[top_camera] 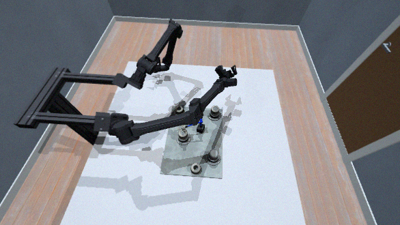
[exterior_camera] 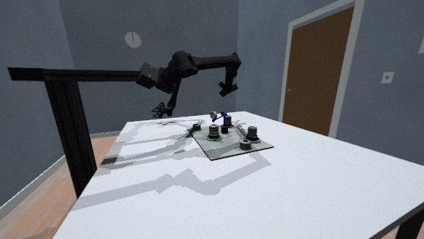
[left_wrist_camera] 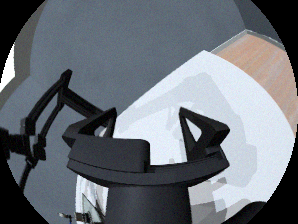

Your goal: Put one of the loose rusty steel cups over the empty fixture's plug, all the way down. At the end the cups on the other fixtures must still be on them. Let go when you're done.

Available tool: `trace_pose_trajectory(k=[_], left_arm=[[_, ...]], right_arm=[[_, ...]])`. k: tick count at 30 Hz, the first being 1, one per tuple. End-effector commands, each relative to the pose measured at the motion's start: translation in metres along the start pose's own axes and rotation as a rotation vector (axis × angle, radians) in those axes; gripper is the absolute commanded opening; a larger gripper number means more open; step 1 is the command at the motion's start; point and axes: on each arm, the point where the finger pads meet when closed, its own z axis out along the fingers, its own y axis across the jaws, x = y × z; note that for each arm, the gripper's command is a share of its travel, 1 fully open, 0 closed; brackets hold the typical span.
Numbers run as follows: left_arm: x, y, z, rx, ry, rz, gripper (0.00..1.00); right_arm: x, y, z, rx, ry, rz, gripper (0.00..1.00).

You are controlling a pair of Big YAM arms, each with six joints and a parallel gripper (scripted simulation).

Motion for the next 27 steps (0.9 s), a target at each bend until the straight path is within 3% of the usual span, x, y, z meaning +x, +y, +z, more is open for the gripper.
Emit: trace_pose_trajectory(k=[1,18,22,27], left_arm=[[-0.005,0.001,0.000,-0.002,-0.004,-0.006,1.00],[-0.005,0.001,0.000,-0.002,-0.004,-0.006,1.00],[0.006,-0.008,-0.018,0.048,0.006,0.089,1.00],[0.010,-0.035,-0.064,0.169,0.029,0.353,1.00]], right_arm=[[-0.011,-0.019,0.002,0.022,-0.011,-0.016,1.00],[-0.011,-0.019,0.002,0.022,-0.011,-0.016,1.00],[0.016,-0.026,-0.016,0.041,0.018,0.041,0.99],[0.058,-0.024,-0.058,0.067,0.056,0.174,0.99]])
